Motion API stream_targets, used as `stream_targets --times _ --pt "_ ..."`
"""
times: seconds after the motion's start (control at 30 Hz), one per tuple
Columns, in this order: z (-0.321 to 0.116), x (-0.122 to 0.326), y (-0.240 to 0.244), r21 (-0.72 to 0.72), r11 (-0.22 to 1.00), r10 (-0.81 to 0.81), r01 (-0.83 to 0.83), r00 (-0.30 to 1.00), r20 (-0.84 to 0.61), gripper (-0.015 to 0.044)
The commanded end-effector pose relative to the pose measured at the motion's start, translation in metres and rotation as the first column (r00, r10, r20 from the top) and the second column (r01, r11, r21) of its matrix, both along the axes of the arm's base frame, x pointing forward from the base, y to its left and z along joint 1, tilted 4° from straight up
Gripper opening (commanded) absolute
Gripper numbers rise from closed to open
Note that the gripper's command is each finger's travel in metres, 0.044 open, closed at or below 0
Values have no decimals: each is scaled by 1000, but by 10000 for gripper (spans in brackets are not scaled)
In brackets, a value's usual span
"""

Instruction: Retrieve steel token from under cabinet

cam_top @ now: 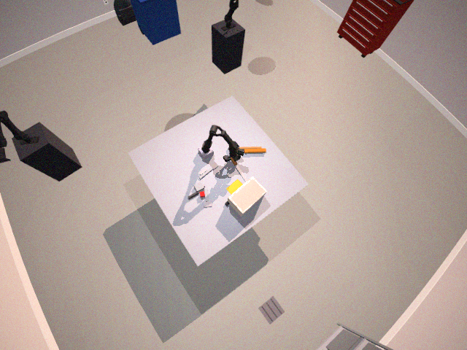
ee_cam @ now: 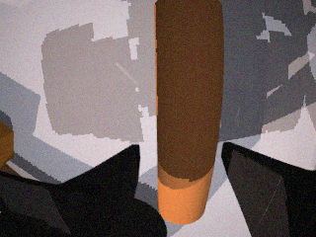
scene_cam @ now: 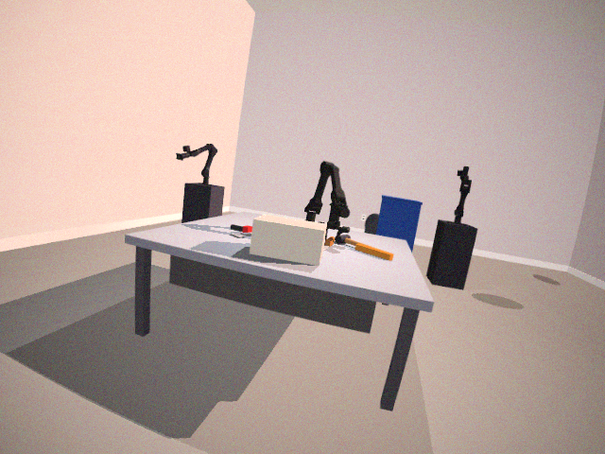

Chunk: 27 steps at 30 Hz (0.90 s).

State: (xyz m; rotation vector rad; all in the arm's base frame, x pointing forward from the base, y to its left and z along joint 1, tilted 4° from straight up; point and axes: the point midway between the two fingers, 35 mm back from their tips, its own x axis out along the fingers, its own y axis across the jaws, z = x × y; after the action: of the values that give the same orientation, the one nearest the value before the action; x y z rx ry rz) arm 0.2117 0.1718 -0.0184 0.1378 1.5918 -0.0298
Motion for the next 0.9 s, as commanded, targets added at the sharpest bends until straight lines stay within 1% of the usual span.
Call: stream_targets --times 0.0,0.43,0.57,0.87 --pt "-1 0 0 -1 1000 -1 1 1000 2 270" --pt "-5 -2 0 -1 1000 0 0 1000 2 270" --pt "-3 0 1 3 1000 4 -4 1000 5 165" --pt "-3 0 1 3 1000 4 -4 1000 5 105"
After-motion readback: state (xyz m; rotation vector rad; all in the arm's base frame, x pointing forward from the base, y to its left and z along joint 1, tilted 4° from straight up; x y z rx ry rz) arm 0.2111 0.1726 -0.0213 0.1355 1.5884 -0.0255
